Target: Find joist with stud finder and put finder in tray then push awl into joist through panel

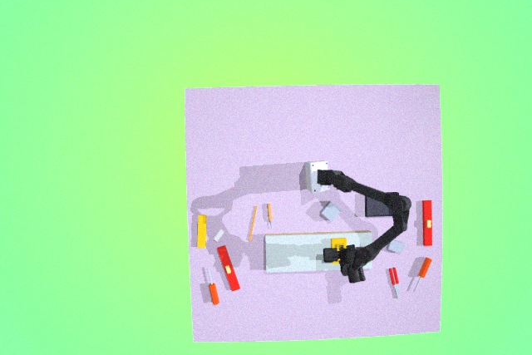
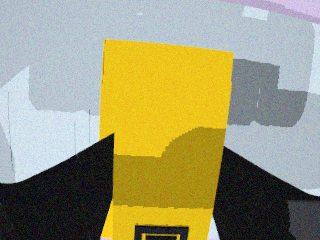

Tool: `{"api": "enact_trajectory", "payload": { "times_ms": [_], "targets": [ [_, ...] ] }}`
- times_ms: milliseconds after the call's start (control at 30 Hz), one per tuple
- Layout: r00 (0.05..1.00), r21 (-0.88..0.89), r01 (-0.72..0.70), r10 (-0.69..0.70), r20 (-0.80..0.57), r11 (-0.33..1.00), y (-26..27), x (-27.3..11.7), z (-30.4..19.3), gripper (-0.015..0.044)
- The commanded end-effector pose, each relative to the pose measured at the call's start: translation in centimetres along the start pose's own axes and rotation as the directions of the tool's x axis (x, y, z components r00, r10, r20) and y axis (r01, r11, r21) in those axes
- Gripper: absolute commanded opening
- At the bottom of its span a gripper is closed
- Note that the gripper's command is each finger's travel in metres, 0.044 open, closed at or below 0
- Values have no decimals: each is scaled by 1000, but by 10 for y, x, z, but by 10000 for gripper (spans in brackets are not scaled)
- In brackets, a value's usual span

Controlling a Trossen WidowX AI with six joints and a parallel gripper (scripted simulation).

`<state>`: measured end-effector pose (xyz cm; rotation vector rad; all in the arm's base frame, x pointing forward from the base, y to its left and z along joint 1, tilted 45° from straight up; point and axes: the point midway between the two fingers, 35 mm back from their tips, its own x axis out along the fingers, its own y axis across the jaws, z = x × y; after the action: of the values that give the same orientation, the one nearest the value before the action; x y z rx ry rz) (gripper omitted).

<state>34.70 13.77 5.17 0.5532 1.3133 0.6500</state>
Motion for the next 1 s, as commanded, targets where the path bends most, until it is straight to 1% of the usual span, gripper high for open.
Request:
{"api": "enact_trajectory", "payload": {
  "times_ms": [0, 967],
  "targets": [
    [1000, -6, -11, 11, -3, 1000, 17, 0, -1, 0],
    [1000, -6, -15, 15, -2, 1000, 94, -1, -1, 0]
  ]
}}
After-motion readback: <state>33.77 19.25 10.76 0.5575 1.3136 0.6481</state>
